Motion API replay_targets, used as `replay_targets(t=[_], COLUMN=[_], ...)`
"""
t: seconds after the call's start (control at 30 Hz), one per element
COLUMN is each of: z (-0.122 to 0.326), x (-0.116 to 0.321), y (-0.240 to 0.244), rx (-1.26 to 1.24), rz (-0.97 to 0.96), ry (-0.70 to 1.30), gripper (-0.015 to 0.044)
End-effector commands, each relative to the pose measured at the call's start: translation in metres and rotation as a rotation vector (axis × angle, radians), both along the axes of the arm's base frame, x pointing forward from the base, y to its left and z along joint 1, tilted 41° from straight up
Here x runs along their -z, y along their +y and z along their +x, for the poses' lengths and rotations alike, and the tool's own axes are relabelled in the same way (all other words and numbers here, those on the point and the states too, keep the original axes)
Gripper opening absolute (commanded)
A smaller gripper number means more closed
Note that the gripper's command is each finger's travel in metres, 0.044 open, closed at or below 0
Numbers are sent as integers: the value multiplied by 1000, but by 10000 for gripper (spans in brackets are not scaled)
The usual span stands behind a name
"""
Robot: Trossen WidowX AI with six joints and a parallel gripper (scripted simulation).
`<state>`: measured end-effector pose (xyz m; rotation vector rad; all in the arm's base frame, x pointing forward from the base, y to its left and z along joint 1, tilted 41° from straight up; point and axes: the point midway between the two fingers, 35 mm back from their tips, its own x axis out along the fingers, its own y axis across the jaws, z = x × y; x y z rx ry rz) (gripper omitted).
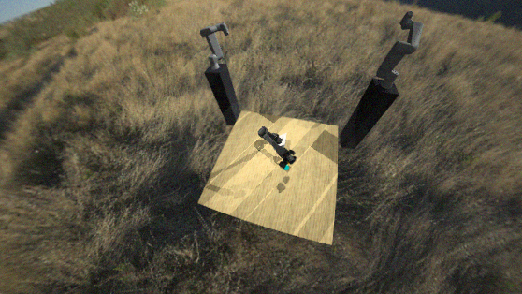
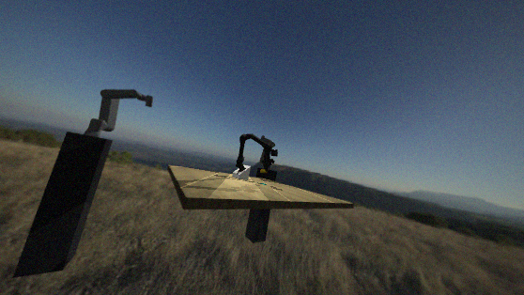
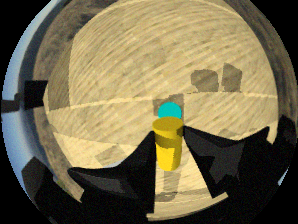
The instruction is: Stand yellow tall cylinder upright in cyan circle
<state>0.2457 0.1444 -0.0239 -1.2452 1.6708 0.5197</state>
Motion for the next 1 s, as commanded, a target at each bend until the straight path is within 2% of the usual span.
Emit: replay_targets(t=[0.0,0.97], z=[-1,-2], x=[1,12], y=[-2,-7], rx=[5,31], rz=[40,254], ry=[5,10], gripper=[105,105])
